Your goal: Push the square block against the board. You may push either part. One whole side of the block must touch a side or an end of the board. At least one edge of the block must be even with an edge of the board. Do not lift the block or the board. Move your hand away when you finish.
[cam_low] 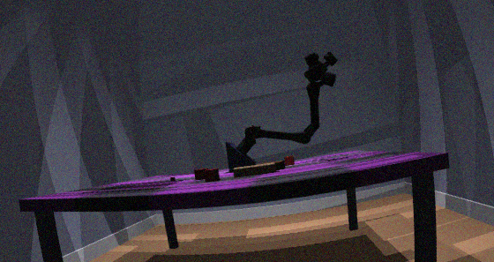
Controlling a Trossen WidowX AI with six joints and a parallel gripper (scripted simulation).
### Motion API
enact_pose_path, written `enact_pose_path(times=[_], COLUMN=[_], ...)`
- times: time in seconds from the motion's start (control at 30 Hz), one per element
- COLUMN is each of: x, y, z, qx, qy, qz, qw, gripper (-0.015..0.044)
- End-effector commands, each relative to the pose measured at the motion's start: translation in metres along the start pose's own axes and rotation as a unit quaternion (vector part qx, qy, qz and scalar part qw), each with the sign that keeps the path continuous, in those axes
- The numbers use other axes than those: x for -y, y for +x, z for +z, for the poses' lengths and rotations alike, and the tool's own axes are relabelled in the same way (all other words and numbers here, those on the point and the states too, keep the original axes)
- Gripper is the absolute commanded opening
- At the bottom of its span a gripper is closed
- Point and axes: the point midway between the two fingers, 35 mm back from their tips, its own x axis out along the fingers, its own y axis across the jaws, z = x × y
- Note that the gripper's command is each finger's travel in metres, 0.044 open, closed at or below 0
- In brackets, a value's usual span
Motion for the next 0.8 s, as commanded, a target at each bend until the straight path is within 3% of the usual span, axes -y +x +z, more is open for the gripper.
enact_pose_path(times=[0.0,0.47,0.77], x=[0.0,0.01,0.03], y=[0.0,0.004,0.016], z=[0.0,0.035,0.06], qx=[0.0,-0.025,-0.052], qy=[0.0,-0.03,-0.065], qz=[0.0,0.013,0.01], qw=[1.0,0.999,0.996], gripper=[0.0374,0.0006,0.0])
